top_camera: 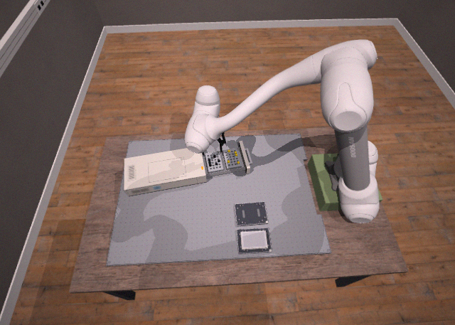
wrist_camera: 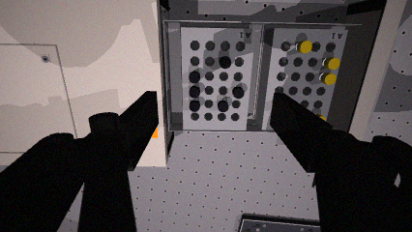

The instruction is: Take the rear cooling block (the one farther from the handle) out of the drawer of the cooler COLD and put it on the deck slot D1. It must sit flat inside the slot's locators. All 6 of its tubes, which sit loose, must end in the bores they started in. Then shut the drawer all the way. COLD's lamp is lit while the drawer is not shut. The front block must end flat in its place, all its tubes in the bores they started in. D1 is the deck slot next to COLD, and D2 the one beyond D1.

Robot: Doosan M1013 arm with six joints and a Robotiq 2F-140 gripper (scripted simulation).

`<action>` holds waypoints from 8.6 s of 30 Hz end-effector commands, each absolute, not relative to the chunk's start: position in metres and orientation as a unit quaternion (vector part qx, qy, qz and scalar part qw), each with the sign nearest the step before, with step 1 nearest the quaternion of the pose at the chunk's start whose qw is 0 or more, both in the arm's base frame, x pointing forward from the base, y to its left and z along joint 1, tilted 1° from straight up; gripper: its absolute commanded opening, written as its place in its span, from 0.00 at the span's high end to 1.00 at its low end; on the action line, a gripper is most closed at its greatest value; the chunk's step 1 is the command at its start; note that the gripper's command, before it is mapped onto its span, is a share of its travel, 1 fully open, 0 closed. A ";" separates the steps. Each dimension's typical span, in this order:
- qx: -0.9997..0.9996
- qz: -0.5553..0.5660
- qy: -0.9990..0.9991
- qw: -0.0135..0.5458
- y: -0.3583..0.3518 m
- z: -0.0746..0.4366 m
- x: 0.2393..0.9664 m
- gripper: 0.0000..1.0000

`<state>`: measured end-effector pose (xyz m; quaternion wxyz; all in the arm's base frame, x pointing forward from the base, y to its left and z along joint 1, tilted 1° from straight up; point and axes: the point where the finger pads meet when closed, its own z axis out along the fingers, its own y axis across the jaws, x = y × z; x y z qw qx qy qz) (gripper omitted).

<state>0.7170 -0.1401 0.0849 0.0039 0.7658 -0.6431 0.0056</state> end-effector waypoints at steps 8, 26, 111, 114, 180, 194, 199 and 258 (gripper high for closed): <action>0.766 0.006 -0.643 0.003 -0.140 0.086 0.720 0.34; 0.766 0.006 -0.643 0.003 -0.141 0.074 0.714 0.34; 0.766 0.006 -0.643 0.004 -0.143 -0.017 0.711 0.34; 0.766 0.006 -0.643 0.004 -0.143 -0.021 0.711 0.34; 0.766 0.006 -0.643 0.004 -0.143 -0.024 0.711 0.90; 0.766 0.006 -0.643 0.004 -0.143 -0.024 0.711 0.90; 0.766 0.006 -0.643 0.004 -0.143 -0.024 0.711 0.90; 0.766 0.006 -0.643 0.004 -0.142 0.014 0.711 0.90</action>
